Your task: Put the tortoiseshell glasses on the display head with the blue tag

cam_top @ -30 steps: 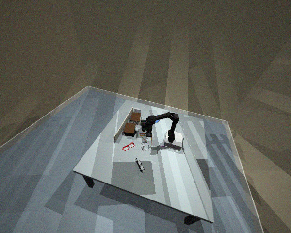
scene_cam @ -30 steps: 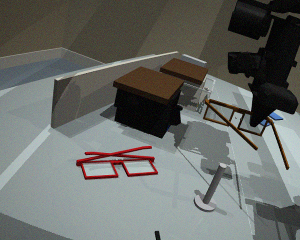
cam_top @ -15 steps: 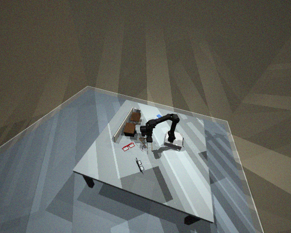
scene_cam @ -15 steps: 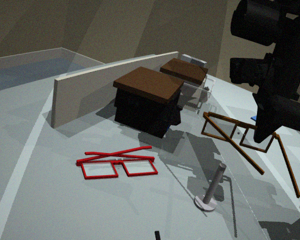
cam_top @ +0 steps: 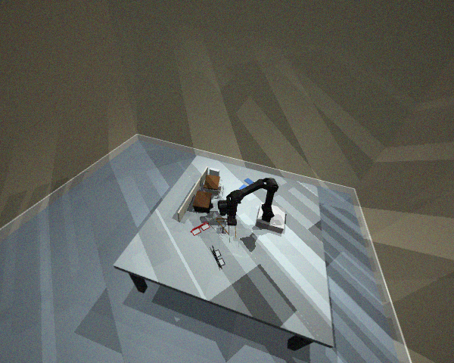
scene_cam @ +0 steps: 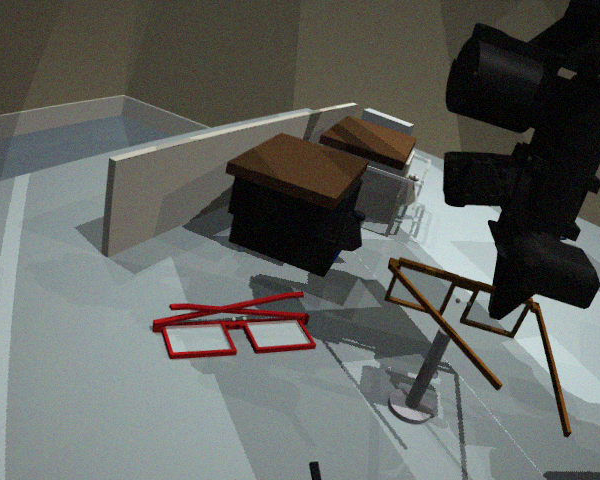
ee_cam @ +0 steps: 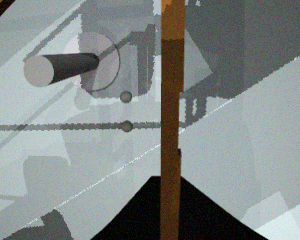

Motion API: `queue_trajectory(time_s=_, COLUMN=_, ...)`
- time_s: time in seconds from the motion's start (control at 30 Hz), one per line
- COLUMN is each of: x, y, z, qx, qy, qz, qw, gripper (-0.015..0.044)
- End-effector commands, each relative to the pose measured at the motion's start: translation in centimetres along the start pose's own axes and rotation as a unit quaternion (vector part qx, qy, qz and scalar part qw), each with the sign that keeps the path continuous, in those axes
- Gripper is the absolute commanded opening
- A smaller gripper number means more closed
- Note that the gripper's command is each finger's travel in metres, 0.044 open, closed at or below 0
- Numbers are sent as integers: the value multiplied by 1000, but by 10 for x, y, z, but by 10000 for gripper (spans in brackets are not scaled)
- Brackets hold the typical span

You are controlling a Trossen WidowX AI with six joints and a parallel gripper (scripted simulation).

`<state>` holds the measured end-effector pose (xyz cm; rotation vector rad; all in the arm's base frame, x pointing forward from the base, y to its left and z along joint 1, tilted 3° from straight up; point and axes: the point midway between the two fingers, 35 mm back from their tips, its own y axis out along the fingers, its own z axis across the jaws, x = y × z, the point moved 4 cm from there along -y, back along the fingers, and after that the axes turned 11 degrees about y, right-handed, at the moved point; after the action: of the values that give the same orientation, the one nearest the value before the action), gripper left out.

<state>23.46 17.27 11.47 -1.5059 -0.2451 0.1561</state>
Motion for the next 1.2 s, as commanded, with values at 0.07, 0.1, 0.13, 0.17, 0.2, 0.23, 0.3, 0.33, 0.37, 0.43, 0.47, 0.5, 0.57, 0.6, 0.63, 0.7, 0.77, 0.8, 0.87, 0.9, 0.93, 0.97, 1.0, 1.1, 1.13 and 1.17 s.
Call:
queue_trajectory(time_s=0.07, x=-3, y=26, z=-2, qx=-2, qy=1, qz=3, qw=1000, gripper=0)
queue_trajectory(time_s=0.1, x=-3, y=26, z=-2, qx=-2, qy=1, qz=3, qw=1000, gripper=0)
queue_trajectory(time_s=0.13, x=-3, y=26, z=-2, qx=-2, qy=1, qz=3, qw=1000, gripper=0)
queue_trajectory(time_s=0.17, x=-3, y=26, z=-2, qx=-2, qy=1, qz=3, qw=1000, gripper=0)
queue_trajectory(time_s=0.2, x=-3, y=26, z=-2, qx=-2, qy=1, qz=3, qw=1000, gripper=0)
queue_trajectory(time_s=0.23, x=-3, y=26, z=-2, qx=-2, qy=1, qz=3, qw=1000, gripper=0)
queue_trajectory(time_s=0.3, x=-4, y=26, z=-2, qx=-2, qy=1, qz=3, qw=1000, gripper=0)
queue_trajectory(time_s=0.33, x=-4, y=26, z=-3, qx=-3, qy=1, qz=3, qw=1000, gripper=0)
queue_trajectory(time_s=0.37, x=-5, y=26, z=-3, qx=-3, qy=1, qz=3, qw=1000, gripper=0)
queue_trajectory(time_s=0.43, x=-6, y=26, z=-5, qx=-3, qy=1, qz=3, qw=1000, gripper=0)
queue_trajectory(time_s=0.47, x=-7, y=26, z=-6, qx=-3, qy=1, qz=3, qw=1000, gripper=0)
queue_trajectory(time_s=0.5, x=-8, y=26, z=-7, qx=-3, qy=1, qz=3, qw=1000, gripper=0)
queue_trajectory(time_s=0.57, x=-10, y=26, z=-8, qx=-3, qy=1, qz=3, qw=1000, gripper=0)
queue_trajectory(time_s=0.6, x=-10, y=26, z=-9, qx=-3, qy=1, qz=3, qw=1000, gripper=0)
queue_trajectory(time_s=0.63, x=-10, y=26, z=-9, qx=-3, qy=1, qz=3, qw=1000, gripper=0)
queue_trajectory(time_s=0.7, x=-10, y=26, z=-9, qx=-3, qy=1, qz=3, qw=1000, gripper=0)
queue_trajectory(time_s=0.77, x=-10, y=26, z=-9, qx=-3, qy=1, qz=3, qw=1000, gripper=0)
queue_trajectory(time_s=0.8, x=-11, y=26, z=-10, qx=-3, qy=1, qz=3, qw=1000, gripper=0)
queue_trajectory(time_s=0.87, x=-12, y=26, z=-11, qx=-3, qy=1, qz=3, qw=1000, gripper=0)
queue_trajectory(time_s=0.9, x=-12, y=26, z=-11, qx=-3, qy=1, qz=3, qw=1000, gripper=0)
queue_trajectory(time_s=0.93, x=-12, y=26, z=-12, qx=-3, qy=1, qz=3, qw=1000, gripper=0)
queue_trajectory(time_s=0.97, x=-13, y=26, z=-12, qx=-3, qy=1, qz=3, qw=1000, gripper=0)
queue_trajectory(time_s=1.0, x=-13, y=26, z=-13, qx=-3, qy=1, qz=3, qw=1000, gripper=0)
queue_trajectory(time_s=1.1, x=-15, y=26, z=-14, qx=-3, qy=1, qz=3, qw=1000, gripper=0)
queue_trajectory(time_s=1.13, x=-15, y=26, z=-15, qx=-3, qy=1, qz=3, qw=1000, gripper=0)
queue_trajectory(time_s=1.17, x=-16, y=26, z=-15, qx=-3, qy=1, qz=3, qw=1000, gripper=0)
